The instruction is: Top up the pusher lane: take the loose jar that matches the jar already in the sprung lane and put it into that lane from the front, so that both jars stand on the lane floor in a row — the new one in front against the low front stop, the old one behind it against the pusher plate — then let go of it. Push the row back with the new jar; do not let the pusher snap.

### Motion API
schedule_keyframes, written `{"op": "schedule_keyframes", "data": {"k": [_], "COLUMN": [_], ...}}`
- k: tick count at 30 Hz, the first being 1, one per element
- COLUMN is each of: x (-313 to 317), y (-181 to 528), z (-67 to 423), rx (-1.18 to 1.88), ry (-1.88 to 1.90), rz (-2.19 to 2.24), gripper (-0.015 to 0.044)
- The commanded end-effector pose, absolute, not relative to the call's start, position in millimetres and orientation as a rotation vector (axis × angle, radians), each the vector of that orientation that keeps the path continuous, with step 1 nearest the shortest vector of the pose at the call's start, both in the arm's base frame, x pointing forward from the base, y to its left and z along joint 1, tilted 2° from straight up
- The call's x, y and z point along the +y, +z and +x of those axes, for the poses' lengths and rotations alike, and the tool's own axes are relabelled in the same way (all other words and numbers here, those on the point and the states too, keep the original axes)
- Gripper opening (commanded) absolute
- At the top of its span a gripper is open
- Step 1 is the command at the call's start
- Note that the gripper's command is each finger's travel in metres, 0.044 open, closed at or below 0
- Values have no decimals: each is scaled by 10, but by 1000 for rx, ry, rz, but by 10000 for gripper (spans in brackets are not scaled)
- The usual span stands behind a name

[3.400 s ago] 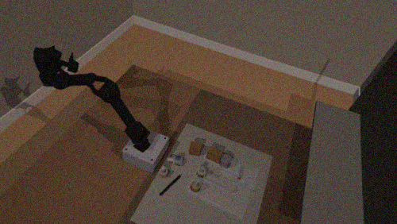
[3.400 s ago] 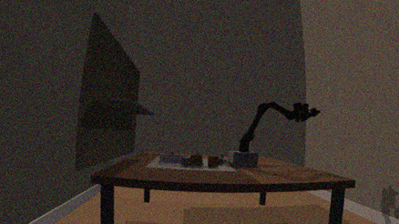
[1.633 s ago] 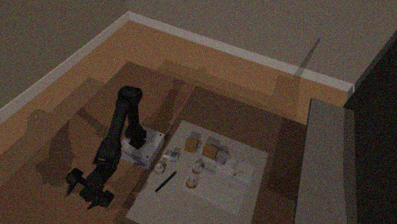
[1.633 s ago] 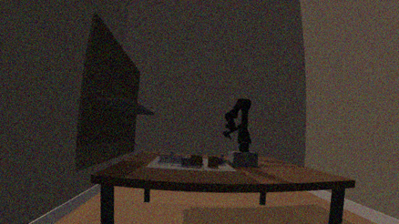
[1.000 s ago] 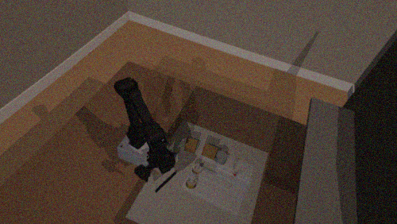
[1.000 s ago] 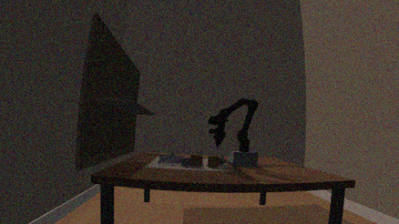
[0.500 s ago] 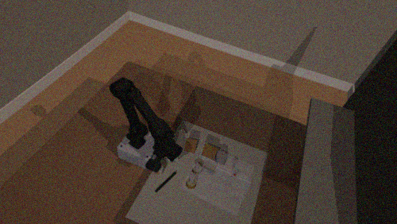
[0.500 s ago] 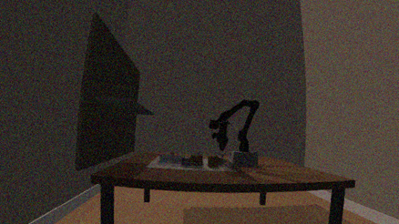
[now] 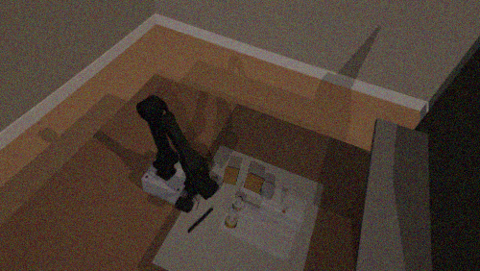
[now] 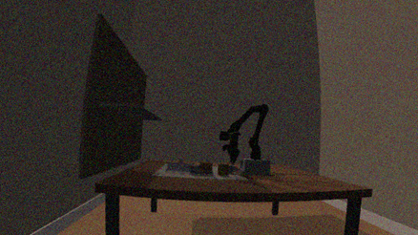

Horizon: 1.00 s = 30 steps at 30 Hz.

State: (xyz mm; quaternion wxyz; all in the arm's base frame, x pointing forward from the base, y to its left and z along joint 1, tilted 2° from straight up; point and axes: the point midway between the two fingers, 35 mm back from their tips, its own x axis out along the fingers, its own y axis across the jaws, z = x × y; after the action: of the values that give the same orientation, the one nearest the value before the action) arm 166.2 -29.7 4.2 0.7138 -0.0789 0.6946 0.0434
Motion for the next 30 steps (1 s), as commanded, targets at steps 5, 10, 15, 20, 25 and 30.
{"op": "schedule_keyframes", "data": {"k": [5, 10, 15, 20, 25, 30], "x": [-294, -298, -301, -302, -302, -302], "y": [-86, -168, -248, -287, -287, -287], "z": [1649, 1651, 1648, 1644, 1644, 1644], "rx": [1548, 1548, 1548, 1548, 1548, 1548], "ry": [106, 106, 106, 106, 106, 106], "rz": [-175, -175, -175, -175, -175, -175], "gripper": [440, 440, 440, 414, 282, 190]}}
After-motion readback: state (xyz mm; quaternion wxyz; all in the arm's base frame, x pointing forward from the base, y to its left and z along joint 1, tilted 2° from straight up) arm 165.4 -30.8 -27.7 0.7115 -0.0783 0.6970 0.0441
